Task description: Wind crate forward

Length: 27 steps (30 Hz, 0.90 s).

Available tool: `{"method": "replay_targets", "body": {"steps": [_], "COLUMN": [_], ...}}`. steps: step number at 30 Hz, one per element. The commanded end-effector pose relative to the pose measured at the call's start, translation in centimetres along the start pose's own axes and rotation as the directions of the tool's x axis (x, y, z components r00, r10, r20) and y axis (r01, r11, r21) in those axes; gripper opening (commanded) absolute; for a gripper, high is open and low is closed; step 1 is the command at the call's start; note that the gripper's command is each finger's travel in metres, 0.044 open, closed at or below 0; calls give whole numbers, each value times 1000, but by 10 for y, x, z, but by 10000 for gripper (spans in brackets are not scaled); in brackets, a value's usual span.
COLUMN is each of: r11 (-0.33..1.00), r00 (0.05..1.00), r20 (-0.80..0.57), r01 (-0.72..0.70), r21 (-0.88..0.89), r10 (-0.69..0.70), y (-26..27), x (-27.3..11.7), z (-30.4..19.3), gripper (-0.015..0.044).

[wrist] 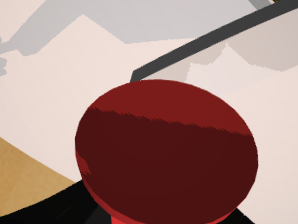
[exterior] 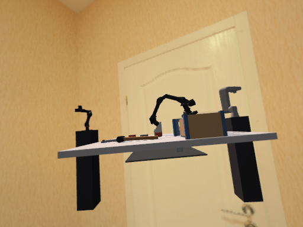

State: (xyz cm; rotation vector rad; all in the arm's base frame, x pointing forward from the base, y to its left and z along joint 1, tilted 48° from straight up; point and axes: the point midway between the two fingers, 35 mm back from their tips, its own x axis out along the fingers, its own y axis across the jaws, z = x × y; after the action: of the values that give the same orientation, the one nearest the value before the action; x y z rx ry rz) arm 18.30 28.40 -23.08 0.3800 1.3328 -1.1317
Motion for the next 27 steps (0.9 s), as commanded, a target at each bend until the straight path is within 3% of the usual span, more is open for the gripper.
{"method": "replay_targets", "body": {"steps": [1, 27], "r11": [1000, 1000], "r00": [1000, 1000], "r20": [-14, -16], "r01": [25, 26], "r21": [-13, -14], "r10": [-25, -27], "y": [-13, -45], "x": [5, 11], "z": [-11, -26], "gripper": [0, 0]}}
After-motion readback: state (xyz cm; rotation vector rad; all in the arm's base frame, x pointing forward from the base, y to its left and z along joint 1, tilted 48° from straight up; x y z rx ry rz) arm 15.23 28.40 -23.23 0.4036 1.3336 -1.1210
